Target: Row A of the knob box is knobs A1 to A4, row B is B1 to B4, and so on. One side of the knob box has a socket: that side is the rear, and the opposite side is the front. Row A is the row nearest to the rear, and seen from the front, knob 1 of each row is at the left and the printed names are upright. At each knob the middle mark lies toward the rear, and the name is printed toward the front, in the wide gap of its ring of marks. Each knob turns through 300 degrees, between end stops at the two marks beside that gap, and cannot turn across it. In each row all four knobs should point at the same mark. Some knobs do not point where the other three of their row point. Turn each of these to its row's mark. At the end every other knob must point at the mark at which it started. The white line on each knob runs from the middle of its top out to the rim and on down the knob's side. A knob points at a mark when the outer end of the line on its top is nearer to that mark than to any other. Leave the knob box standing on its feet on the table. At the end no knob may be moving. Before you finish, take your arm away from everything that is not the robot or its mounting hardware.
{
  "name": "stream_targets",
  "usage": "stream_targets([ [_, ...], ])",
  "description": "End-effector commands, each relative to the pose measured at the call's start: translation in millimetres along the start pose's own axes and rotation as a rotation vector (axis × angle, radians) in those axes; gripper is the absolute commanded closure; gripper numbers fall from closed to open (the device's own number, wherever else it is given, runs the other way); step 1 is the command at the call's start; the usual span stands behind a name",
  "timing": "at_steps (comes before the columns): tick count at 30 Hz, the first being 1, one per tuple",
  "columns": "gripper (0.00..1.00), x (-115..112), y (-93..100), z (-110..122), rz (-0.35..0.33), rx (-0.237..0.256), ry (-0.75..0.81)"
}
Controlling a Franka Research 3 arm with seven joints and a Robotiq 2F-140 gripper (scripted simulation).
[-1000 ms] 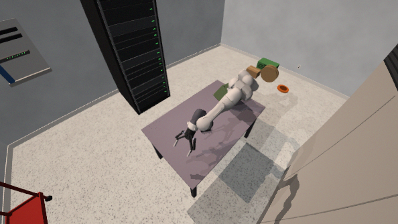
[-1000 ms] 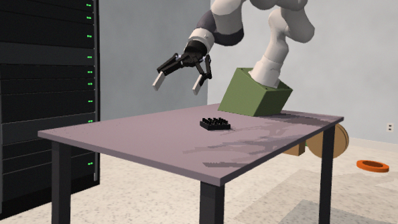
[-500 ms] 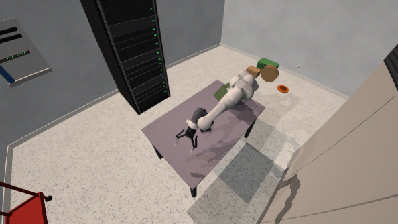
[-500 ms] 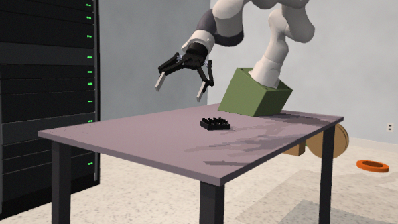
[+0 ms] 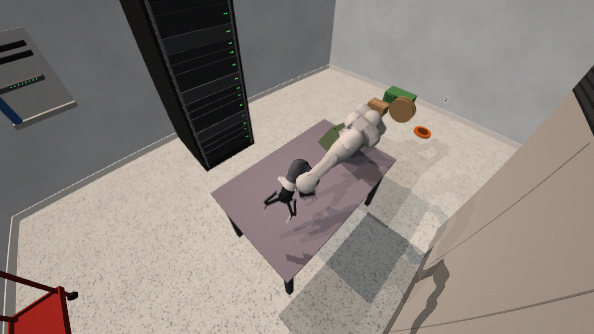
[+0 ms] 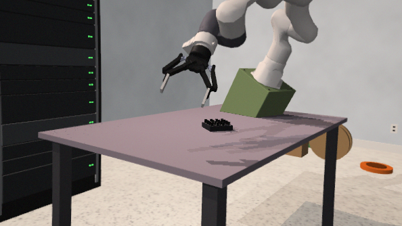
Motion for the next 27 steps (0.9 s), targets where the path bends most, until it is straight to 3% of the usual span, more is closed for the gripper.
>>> stream_targets([
  [1,0.00,7,2.7,4,-0.001,-0.009,0.156],
  [27,0.00,56,21.0,20,0.084,-0.085,0.510],
])
Point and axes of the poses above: the point where the finger pads meet when closed, its own y axis back along the fingers, its own z axis across the jaws, x = y × z, the point moved 4 cm from there along y, back along the fingers, and after that the axes turned 3 degrees about y, right-handed, at the moved point
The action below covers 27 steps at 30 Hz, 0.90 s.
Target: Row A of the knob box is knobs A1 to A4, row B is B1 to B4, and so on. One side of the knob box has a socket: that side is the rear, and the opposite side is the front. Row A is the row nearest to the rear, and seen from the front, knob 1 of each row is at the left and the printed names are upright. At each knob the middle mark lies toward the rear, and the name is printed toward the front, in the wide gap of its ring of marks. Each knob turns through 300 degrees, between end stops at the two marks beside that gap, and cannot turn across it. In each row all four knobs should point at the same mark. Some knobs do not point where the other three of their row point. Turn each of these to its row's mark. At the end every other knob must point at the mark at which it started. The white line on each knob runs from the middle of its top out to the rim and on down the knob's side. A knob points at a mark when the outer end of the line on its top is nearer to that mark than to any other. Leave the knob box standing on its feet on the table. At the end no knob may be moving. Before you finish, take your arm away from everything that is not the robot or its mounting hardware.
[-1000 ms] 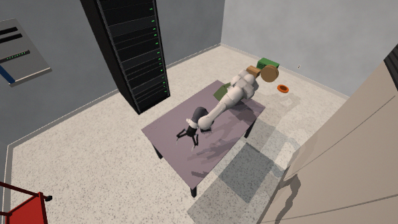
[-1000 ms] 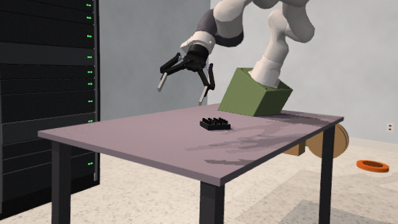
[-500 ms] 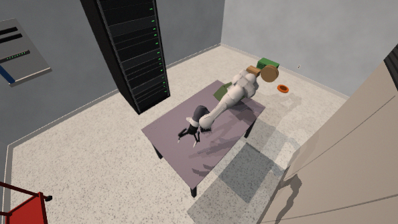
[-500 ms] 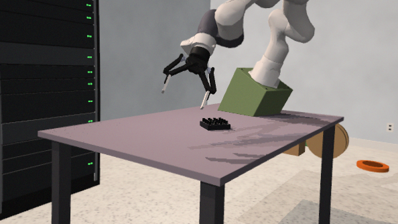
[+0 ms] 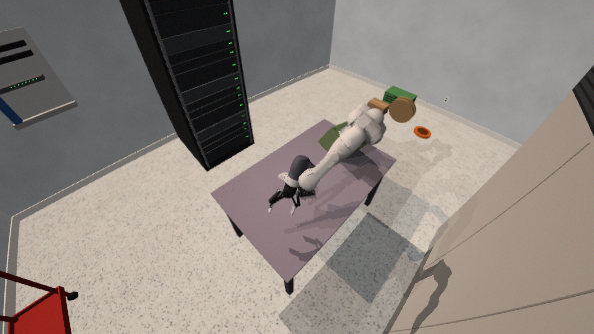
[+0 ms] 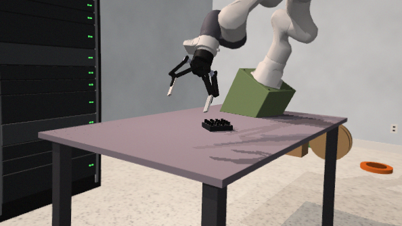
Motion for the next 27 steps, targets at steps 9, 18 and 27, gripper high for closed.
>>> stream_targets([
  [9,0.00,22,9.3,19,0.020,-0.042,0.275],
  [18,0.00,38,16.3,35,0.039,-0.085,0.411],
  [27,0.00,55,24.0,51,0.052,-0.132,0.544],
])
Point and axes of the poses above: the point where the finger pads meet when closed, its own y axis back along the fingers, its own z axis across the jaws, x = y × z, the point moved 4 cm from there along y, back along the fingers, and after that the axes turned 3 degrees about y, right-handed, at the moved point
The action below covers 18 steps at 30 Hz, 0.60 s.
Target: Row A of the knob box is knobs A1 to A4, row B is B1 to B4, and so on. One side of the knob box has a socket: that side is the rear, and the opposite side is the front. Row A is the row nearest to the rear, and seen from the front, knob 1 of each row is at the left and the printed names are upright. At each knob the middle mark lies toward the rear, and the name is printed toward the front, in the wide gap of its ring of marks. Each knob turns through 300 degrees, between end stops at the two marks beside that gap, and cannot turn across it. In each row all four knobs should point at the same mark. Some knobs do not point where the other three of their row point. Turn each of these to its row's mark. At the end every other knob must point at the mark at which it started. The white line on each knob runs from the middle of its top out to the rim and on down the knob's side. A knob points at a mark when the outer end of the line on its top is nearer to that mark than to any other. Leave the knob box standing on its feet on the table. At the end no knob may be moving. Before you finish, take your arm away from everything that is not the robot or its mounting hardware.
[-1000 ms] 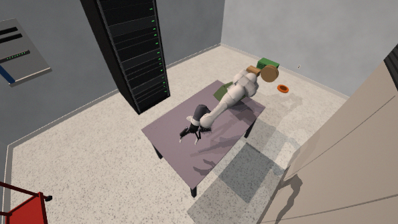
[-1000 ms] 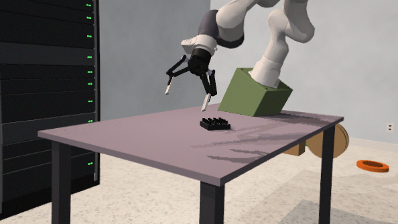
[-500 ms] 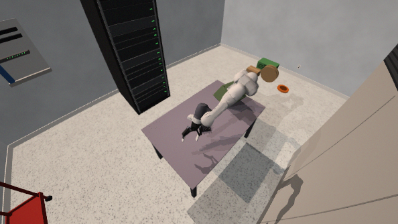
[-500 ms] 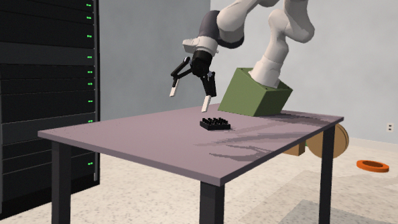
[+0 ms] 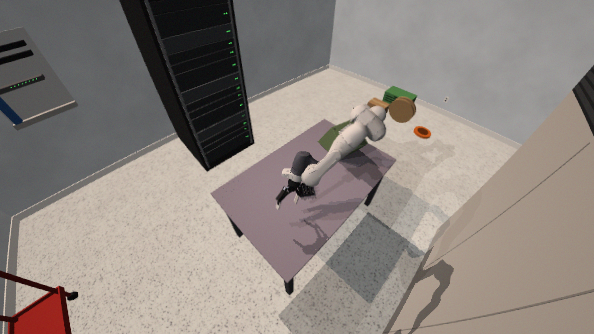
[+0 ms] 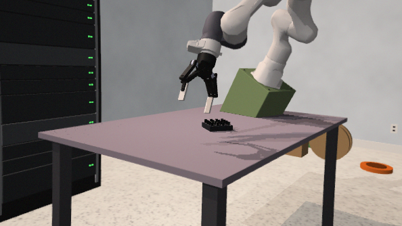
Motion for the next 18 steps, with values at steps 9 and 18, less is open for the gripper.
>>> stream_targets([
  [9,0.00,11,7.2,29,-0.002,-0.048,0.268],
  [18,0.00,18,12.4,50,-0.002,-0.090,0.386],
])
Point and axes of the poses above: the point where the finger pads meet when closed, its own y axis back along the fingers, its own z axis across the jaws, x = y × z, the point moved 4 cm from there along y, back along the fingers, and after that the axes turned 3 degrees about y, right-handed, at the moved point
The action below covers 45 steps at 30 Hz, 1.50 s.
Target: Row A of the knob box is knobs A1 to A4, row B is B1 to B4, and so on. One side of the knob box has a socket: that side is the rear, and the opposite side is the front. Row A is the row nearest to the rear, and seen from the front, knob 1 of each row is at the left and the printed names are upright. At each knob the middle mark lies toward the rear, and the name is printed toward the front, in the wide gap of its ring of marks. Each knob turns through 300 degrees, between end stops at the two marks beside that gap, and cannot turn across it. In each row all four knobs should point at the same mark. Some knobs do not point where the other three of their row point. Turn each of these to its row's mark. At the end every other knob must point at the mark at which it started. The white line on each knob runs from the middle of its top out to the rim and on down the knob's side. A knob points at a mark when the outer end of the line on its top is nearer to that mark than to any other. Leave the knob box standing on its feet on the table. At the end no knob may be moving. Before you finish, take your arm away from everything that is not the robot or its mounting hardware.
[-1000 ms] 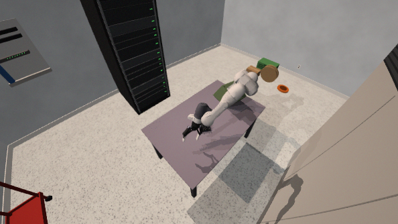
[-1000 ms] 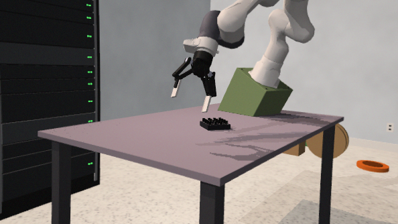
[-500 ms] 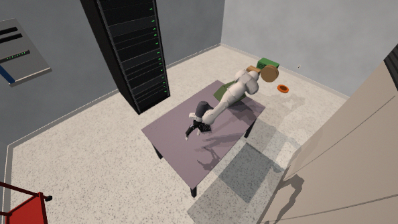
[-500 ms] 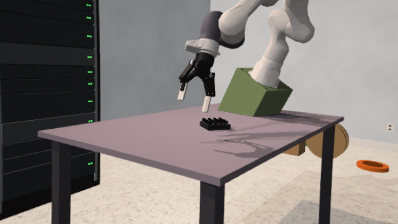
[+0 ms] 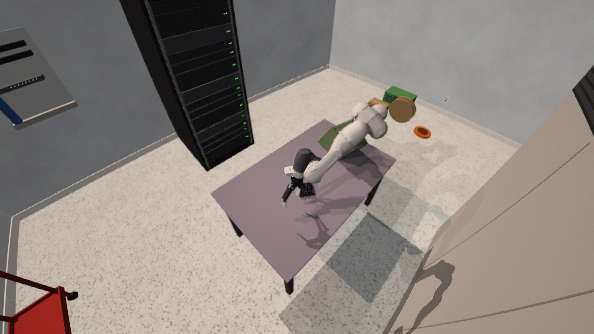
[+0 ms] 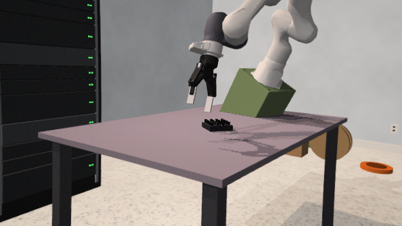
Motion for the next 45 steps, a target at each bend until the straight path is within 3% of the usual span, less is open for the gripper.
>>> stream_targets([
  [1,0.00,-1,1.1,6,-0.009,0.001,0.126],
  [26,0.00,3,15.3,82,-0.049,-0.132,0.499],
  [45,0.00,2,30.8,146,-0.122,-0.228,0.787],
])
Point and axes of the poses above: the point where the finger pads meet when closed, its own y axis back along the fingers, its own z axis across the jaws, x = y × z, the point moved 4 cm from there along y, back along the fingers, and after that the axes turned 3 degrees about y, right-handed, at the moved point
